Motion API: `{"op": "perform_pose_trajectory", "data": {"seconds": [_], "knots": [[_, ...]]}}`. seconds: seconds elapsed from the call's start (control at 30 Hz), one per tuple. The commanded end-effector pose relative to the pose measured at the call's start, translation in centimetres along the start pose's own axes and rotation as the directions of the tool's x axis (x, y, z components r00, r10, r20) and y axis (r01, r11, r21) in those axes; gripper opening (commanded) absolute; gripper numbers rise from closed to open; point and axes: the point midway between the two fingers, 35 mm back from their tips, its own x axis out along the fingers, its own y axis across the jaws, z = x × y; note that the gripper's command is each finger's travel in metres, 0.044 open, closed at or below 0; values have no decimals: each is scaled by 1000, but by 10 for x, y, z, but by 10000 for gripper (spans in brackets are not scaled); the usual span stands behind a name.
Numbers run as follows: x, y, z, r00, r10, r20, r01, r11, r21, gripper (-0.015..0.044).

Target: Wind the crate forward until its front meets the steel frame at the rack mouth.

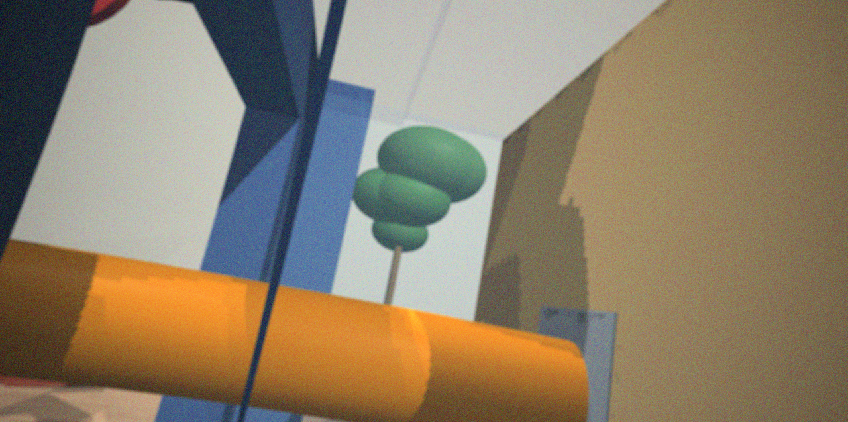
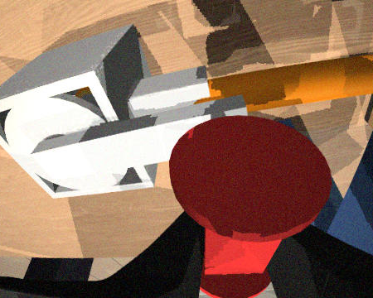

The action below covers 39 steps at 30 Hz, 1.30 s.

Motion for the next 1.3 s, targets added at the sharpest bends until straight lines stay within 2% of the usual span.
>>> {"op": "perform_pose_trajectory", "data": {"seconds": [0.0, 1.27], "knots": [[-2, 3, 15, 999, 6, 32, -6, 1000, -5, 0], [-17, 25, 45, 999, 8, 34, -8, 1000, -4, 0]]}}
